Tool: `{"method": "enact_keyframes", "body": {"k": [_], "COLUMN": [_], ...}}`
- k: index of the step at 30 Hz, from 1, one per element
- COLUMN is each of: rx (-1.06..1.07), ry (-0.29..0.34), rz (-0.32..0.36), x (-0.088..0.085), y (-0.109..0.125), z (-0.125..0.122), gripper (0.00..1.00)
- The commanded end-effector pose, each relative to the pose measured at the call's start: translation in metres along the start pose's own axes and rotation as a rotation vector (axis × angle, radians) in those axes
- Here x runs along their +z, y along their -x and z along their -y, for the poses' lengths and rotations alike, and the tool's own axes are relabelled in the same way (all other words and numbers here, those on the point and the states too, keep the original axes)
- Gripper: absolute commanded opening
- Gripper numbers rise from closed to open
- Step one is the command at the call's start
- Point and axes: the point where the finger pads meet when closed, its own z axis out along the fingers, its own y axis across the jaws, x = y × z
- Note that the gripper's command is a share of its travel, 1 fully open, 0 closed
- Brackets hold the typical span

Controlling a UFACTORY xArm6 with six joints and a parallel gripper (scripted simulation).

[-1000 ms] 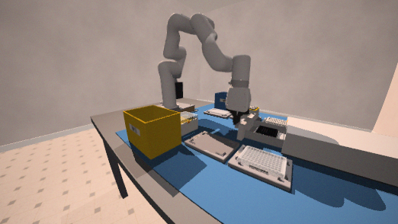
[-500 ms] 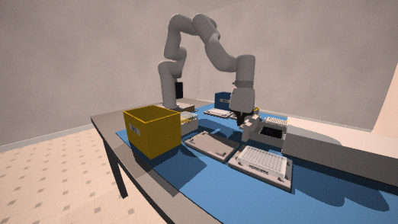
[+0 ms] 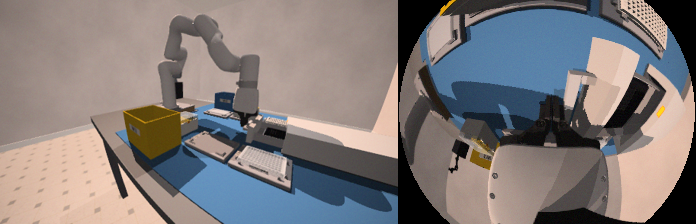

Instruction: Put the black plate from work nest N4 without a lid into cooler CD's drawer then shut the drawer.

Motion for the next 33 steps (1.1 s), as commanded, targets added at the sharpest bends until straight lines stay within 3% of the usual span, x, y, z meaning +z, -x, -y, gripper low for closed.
{"method": "enact_keyframes", "body": {"k": [1,33], "rx": [0.000,0.000], "ry": [0.005,0.005], "rz": [0.000,0.000], "x": [-0.002,-0.002], "y": [0.000,0.000], "z": [-0.011,-0.051], "gripper": [0.00,0.00]}}
